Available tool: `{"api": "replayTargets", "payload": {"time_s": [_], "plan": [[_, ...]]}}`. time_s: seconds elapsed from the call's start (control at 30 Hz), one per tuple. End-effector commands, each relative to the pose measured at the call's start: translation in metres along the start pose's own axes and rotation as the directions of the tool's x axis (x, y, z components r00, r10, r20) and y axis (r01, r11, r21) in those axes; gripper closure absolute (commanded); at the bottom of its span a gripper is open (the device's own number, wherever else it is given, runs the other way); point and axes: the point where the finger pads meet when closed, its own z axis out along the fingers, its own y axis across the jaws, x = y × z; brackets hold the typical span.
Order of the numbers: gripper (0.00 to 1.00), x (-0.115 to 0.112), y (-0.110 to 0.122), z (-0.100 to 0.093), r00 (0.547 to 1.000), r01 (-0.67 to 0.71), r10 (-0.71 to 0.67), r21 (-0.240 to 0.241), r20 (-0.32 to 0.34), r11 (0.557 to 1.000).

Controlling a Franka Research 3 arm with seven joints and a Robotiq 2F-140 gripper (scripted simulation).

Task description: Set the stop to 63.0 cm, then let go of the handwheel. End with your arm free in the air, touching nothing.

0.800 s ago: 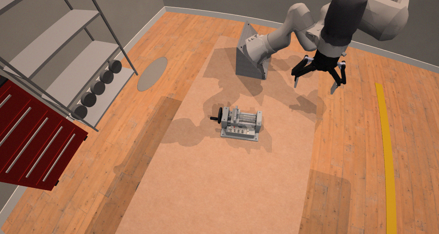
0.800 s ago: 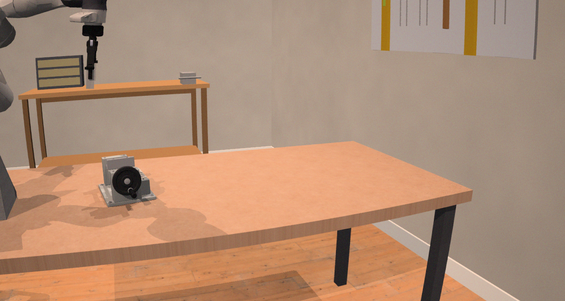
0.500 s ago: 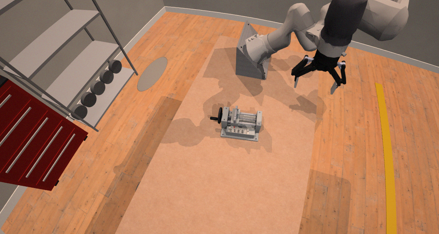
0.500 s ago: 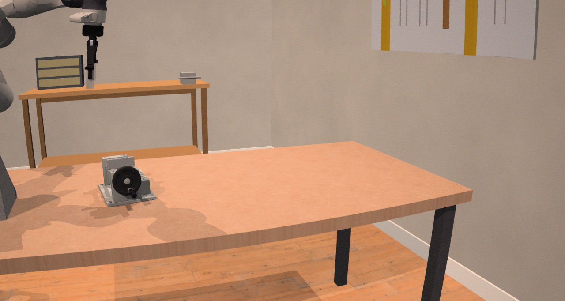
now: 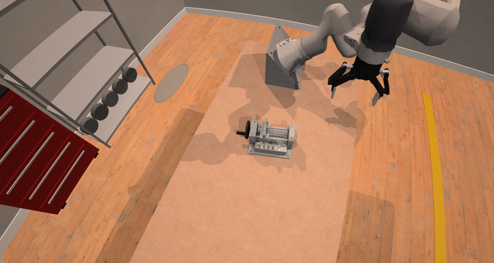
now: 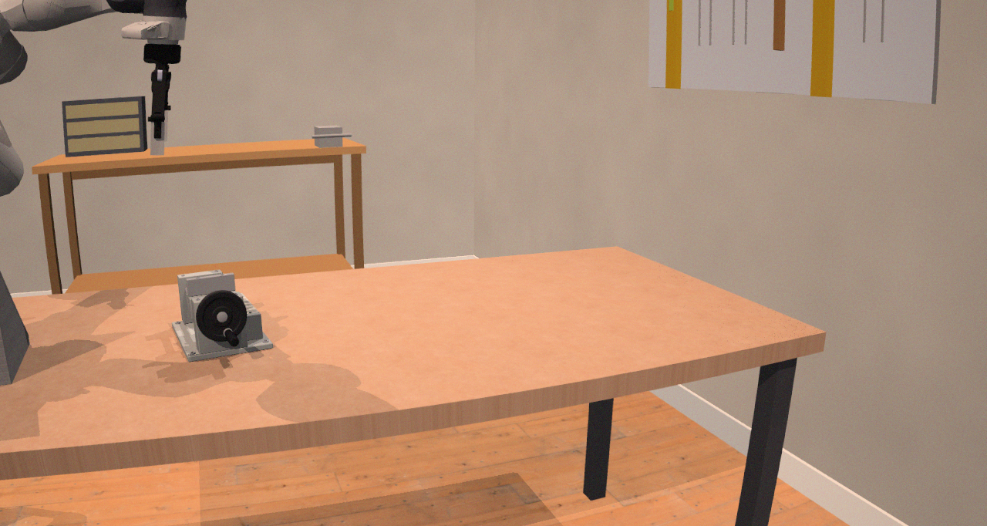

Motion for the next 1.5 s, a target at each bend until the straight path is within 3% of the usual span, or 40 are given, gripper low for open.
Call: {"api": "replayTargets", "payload": {"time_s": [0.0,0.4,0.6,0.9,0.93,1.1,1.13,1.3,1.33,1.47], "plan": [[0.0,0.0,0.0,0.0,1.0,0.0,0.0,0.0,0.0,1.0],[0.0,-0.002,-0.003,0.0,1.0,0.015,-0.015,0.0,0.002,1.0],[0.0,-0.031,-0.041,-0.005,0.978,0.206,-0.206,0.012,0.021,0.979],[0.0,-0.041,-0.056,-0.005,0.961,0.274,-0.274,0.018,0.026,0.962],[0.0,-0.051,-0.073,-0.006,0.936,0.35,-0.35,0.027,0.029,0.937],[0.0,-0.051,-0.073,-0.006,0.936,0.35,-0.35,0.027,0.029,0.937],[0.0,-0.062,-0.093,-0.006,0.901,0.431,-0.432,0.037,0.032,0.902],[0.0,-0.062,-0.093,-0.006,0.901,0.431,-0.432,0.037,0.032,0.902],[0.0,-0.073,-0.115,-0.006,0.856,0.514,-0.516,0.048,0.031,0.856],[0.0,-0.073,-0.115,-0.006,0.856,0.514,-0.516,0.048,0.031,0.856]]}}
